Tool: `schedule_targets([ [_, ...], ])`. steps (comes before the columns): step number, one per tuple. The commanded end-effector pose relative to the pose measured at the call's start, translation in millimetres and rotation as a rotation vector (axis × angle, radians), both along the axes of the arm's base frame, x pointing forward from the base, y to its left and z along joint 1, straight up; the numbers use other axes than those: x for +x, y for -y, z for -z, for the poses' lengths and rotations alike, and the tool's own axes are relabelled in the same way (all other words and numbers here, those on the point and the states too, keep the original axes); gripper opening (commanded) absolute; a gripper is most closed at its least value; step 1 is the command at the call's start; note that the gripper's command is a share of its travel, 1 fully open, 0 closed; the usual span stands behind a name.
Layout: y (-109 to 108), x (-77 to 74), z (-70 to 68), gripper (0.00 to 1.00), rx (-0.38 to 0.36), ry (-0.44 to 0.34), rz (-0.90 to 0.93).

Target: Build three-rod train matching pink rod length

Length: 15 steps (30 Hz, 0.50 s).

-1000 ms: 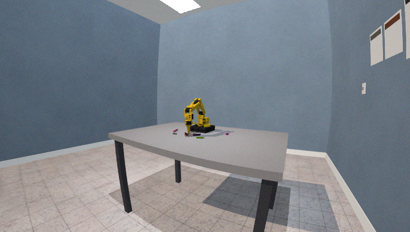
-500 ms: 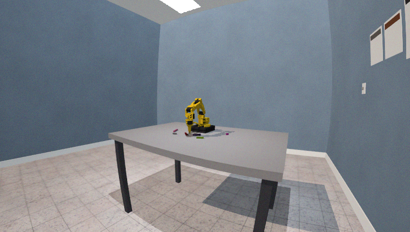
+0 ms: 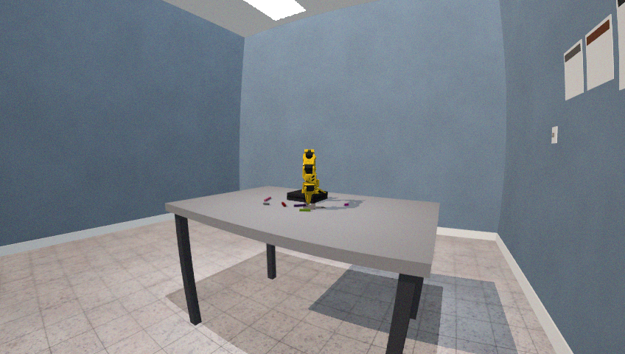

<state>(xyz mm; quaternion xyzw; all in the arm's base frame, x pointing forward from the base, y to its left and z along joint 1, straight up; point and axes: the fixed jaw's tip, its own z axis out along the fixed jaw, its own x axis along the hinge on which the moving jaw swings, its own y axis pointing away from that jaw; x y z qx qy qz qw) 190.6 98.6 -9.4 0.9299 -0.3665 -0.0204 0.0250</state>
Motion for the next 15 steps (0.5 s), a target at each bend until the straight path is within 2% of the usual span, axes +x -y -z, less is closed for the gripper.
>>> schedule_targets([
  [1,-23,-11.2,-3.0,0.0,0.017,0.034,-0.011],
  [6,-52,-41.1,-1.4,0.0,0.014,0.036,-0.047],
  [10,-67,-62.2,-0.4,0.0,0.012,0.038,-0.07],
  [15,-75,-76.7,0.3,0.0,0.011,0.039,-0.085],
])
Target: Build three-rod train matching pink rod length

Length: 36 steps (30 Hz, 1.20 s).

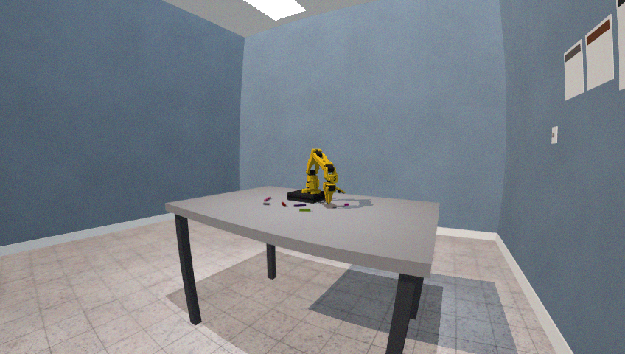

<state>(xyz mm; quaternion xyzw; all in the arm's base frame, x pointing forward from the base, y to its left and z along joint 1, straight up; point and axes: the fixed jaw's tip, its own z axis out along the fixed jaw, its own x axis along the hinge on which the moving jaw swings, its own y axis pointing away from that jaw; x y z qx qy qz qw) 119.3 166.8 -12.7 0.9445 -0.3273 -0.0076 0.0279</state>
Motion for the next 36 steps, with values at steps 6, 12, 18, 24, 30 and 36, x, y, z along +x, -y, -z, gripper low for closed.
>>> schedule_targets([
  [6,-10.5,-12.8,-2.7,0.0,0.024,0.018,-0.008],
  [12,-10.7,-13.3,-2.7,0.0,0.024,0.018,-0.009],
  [18,-10.7,-13.3,-2.7,0.0,0.024,0.018,-0.009],
  [24,-10.7,-13.3,-2.7,0.0,0.024,0.018,-0.009],
  [30,-16.5,-13.1,-10.8,0.0,0.061,0.04,-0.008],
  [36,-16.5,-13.1,-10.8,0.0,0.061,0.04,-0.008],
])
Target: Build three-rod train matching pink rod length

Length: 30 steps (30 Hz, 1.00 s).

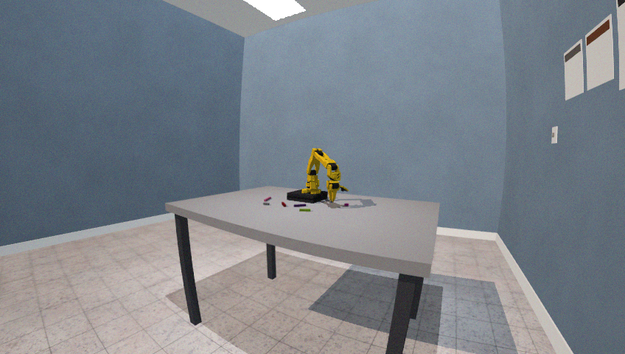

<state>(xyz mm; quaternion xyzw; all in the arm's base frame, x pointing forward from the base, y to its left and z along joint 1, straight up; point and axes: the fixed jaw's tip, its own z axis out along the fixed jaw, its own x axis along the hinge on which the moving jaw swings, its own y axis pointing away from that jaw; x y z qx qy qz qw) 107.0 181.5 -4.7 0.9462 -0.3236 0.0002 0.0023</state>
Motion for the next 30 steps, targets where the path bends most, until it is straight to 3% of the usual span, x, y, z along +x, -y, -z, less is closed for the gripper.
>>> schedule_targets([
  [1,-2,-0.8,-2.8,0.0,0.018,0.009,0.001],
  [16,-2,-0.7,-1.1,0.0,0.018,0.009,0.001],
  [30,-2,-0.6,13.8,0.0,0.018,0.009,0.001],
])
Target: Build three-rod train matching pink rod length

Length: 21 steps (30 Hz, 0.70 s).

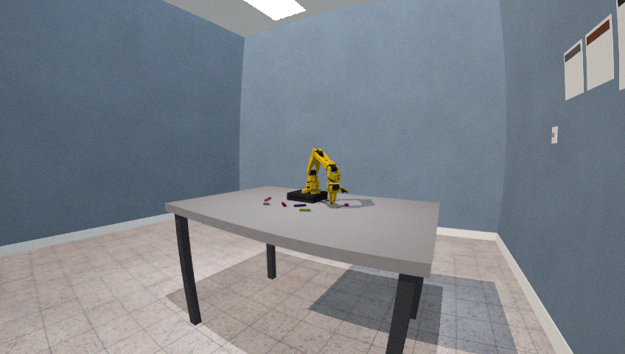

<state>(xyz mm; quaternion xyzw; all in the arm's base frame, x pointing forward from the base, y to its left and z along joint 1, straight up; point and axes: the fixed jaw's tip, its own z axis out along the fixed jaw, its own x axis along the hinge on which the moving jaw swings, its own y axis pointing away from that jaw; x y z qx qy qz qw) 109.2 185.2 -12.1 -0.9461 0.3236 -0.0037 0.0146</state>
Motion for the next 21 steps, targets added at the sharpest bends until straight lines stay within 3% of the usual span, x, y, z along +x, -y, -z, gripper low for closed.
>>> schedule_targets([
  [1,2,-2.7,7.3,0.0,-0.012,-0.009,0.001],
  [11,2,-2.8,9.7,0.0,-0.012,-0.009,0.001],
  [12,7,-5.7,17.8,0.0,-0.049,-0.03,0.001],
  [21,7,-5.7,17.8,0.0,-0.049,-0.03,0.001],
])
